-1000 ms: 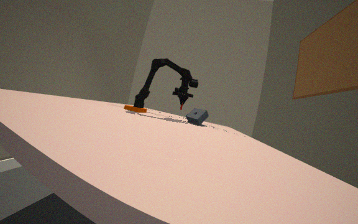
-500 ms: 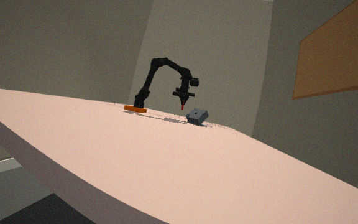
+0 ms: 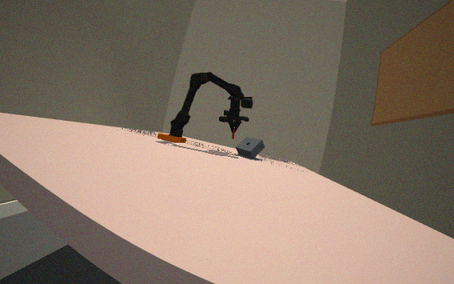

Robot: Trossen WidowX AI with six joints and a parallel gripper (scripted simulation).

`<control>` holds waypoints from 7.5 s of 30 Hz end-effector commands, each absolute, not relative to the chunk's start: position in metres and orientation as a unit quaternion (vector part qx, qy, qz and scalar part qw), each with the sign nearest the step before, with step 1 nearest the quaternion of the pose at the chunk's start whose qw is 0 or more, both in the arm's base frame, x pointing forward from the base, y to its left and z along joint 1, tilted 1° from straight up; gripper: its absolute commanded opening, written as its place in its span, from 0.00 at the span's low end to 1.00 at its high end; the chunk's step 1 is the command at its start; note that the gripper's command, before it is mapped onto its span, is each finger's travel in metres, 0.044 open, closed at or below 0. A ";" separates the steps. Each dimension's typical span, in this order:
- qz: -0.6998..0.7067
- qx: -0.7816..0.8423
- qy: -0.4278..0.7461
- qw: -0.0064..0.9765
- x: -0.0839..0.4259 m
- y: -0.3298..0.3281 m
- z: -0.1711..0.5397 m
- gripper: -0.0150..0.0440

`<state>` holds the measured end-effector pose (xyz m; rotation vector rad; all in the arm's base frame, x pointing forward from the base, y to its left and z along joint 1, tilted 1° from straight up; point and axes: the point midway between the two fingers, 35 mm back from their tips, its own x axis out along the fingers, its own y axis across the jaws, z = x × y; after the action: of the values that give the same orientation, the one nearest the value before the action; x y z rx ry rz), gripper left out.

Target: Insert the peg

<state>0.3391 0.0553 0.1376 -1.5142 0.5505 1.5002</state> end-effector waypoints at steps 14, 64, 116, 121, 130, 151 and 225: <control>0.581 -0.584 0.229 0.518 0.345 0.037 0.140 0.25; 0.485 -0.503 0.224 0.680 0.357 -0.023 0.157 0.25; 0.424 -0.460 0.204 0.753 0.388 -0.035 0.131 0.25; 0.425 -0.462 0.203 0.752 0.389 -0.035 0.130 0.25; 0.425 -0.463 0.202 0.751 0.392 -0.033 0.127 0.25; 0.424 -0.466 0.198 0.751 0.403 -0.025 0.117 0.25; 0.423 -0.467 0.196 0.751 0.411 -0.018 0.103 0.25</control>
<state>0.4088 -0.0179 0.1046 -1.0215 0.4241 0.9273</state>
